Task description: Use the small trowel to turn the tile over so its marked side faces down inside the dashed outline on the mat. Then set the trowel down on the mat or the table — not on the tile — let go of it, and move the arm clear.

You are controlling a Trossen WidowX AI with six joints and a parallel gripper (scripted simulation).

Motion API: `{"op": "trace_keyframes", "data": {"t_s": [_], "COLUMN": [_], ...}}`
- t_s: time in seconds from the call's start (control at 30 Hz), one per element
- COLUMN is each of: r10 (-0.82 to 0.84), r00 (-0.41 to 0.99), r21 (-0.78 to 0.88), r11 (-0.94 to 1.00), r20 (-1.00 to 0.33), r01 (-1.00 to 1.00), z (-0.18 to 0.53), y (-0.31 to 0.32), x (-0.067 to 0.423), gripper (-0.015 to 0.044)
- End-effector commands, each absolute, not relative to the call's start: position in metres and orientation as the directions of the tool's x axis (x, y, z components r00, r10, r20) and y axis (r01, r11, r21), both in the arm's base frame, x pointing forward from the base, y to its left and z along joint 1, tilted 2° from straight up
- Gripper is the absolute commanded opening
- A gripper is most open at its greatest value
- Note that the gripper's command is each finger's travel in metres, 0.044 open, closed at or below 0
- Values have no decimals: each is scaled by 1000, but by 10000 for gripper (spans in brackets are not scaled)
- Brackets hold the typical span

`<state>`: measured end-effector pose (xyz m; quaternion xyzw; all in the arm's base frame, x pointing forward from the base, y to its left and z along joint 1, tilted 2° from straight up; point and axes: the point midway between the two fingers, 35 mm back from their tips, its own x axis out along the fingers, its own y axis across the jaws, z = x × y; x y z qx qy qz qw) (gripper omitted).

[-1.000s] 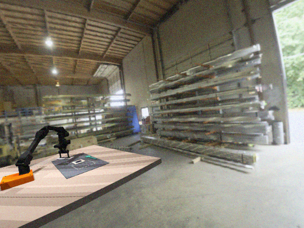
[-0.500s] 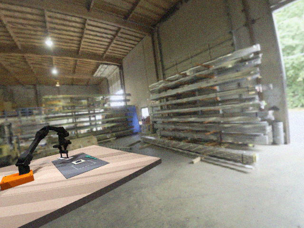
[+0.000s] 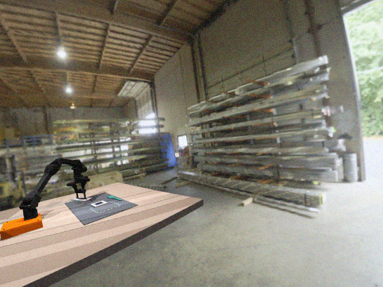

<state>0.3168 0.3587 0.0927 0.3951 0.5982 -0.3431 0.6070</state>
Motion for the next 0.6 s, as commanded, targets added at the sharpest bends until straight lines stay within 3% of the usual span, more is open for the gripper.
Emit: {"op": "trace_keyframes", "data": {"t_s": [0.0,0.57], "r10": [55,96], "r00": [49,85], "r21": [68,119], "r11": [449,446], "r20": [-997,-992], "r01": [891,887], "z": [92,139], "y": [359,357], "x": [317,315], "gripper": [270,270]}}
